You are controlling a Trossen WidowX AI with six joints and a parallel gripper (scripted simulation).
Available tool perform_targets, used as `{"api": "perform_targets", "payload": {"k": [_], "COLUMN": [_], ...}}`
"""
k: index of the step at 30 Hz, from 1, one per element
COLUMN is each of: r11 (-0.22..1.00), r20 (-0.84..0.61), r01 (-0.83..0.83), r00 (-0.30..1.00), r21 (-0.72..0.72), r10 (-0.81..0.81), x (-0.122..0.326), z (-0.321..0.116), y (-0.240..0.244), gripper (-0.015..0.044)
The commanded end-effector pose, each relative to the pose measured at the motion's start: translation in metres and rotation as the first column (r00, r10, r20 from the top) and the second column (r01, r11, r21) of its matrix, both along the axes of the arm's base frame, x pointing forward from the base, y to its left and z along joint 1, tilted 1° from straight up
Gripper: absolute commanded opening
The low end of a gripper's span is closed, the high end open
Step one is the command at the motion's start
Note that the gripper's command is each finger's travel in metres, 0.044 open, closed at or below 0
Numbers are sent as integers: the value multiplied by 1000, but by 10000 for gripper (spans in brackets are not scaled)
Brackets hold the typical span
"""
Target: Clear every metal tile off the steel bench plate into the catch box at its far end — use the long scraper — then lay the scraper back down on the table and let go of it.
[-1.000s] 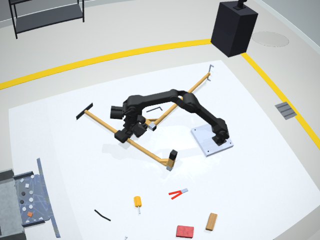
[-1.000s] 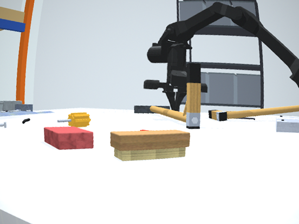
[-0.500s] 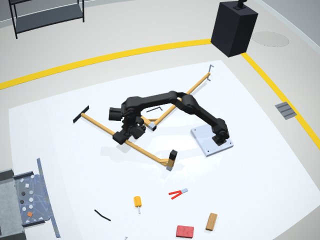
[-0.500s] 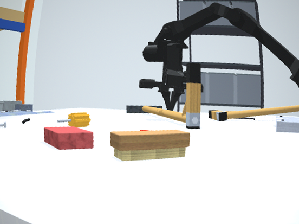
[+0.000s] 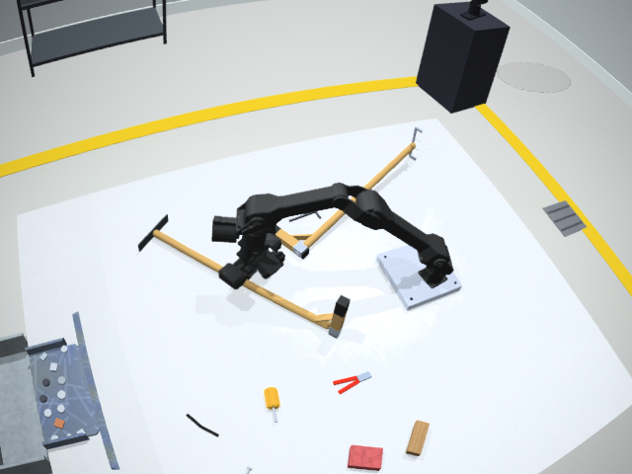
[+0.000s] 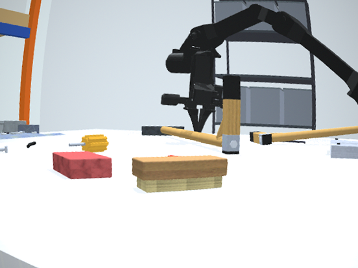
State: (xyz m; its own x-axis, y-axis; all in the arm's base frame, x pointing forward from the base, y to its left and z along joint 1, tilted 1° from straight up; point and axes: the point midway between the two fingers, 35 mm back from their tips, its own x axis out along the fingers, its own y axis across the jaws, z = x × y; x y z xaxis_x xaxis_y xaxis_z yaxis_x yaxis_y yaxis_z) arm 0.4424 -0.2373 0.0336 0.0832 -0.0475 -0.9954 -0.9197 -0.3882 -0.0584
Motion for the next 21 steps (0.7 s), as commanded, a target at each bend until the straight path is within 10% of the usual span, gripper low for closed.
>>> {"api": "perform_targets", "payload": {"k": [1,21], "r11": [1000,1000], "r20": [0,18], "r01": [0,-1], "r00": [1000,1000], "r21": [5,1], "r10": [0,1], "x": [6,22], "z": [-5,-5], "y": [4,14], "gripper": [0,0]}}
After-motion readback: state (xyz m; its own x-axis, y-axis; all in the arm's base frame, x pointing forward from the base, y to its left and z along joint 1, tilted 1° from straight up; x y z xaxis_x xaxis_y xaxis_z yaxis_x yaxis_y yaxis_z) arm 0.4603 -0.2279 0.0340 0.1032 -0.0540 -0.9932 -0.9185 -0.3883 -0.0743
